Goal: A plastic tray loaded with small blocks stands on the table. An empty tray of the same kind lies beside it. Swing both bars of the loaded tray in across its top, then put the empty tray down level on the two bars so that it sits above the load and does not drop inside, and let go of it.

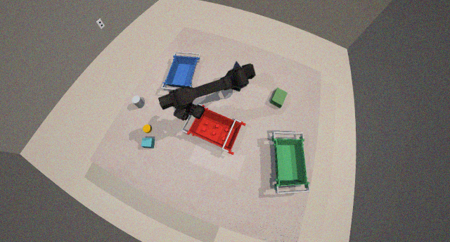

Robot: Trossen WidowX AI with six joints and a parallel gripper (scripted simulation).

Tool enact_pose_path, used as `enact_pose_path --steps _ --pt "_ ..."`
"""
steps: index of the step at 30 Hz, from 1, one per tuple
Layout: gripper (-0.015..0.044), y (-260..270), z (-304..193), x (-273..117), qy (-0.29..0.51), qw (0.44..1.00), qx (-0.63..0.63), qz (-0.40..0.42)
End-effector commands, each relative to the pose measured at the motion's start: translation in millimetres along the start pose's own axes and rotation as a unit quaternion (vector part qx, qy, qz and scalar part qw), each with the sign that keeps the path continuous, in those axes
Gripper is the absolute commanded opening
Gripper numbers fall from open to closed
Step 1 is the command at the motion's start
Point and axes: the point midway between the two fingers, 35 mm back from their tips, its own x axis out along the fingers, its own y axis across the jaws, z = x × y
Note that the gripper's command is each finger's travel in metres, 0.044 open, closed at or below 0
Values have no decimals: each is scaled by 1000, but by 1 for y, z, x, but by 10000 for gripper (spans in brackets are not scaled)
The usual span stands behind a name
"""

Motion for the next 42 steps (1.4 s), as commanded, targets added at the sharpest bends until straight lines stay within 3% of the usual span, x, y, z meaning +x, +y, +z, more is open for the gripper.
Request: enact_pose_path --steps 1,17,32,42 --pt "89 2 5 -3 -4 1000 -13 -6" --pt "89 2 6 57 -4 1000 -14 -5" --pt "89 28 5 25 -3 1000 -13 -5" --pt "89 63 4 31 -3 1000 -13 -4"
